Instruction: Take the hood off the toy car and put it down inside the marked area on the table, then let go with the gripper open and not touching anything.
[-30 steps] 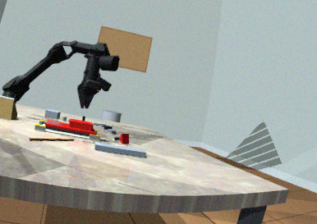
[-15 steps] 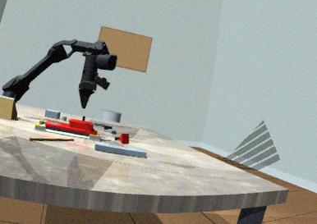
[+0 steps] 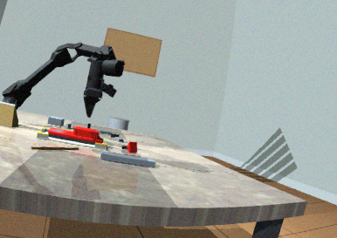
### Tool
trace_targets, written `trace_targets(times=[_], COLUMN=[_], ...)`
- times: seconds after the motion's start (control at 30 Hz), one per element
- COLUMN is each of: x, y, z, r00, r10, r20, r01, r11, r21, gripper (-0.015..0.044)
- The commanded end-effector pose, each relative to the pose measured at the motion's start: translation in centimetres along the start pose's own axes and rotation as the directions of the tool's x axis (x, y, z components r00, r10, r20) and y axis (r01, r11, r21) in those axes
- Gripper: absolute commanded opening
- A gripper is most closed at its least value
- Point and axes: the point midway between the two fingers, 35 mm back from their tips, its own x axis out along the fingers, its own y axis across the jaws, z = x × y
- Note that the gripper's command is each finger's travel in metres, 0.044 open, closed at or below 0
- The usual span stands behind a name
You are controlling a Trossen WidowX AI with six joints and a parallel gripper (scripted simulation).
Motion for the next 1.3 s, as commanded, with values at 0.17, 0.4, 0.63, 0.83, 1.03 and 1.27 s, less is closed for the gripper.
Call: trace_targets(times=[0.17, 0.4, 0.63, 0.83, 1.03, 1.27], x=[0.6, 1.0, 1.4, 1.7, 2.1, 2.4], y=[0.0, 0.0, 0.0, 0.0, 0.0, 0.1], z=[0.0, 0.0, 0.1, 0.1, 0.1, 0.1], r00=[1.000, 1.000, 1.000, 1.000, 1.000, 1.000], r10=[0.003, 0.003, 0.003, 0.003, 0.003, 0.004], r20=[0.000, 0.000, 0.001, 0.001, 0.001, 0.001], r01=[-0.003, -0.003, -0.003, -0.003, -0.003, -0.004], r11=[1.000, 1.000, 1.000, 1.000, 1.000, 1.000], r21=[0.005, 0.005, 0.004, 0.004, 0.004, 0.004], gripper=[0.0440, 0.0440, 0.0440, 0.0440, 0.0440, 0.0440])
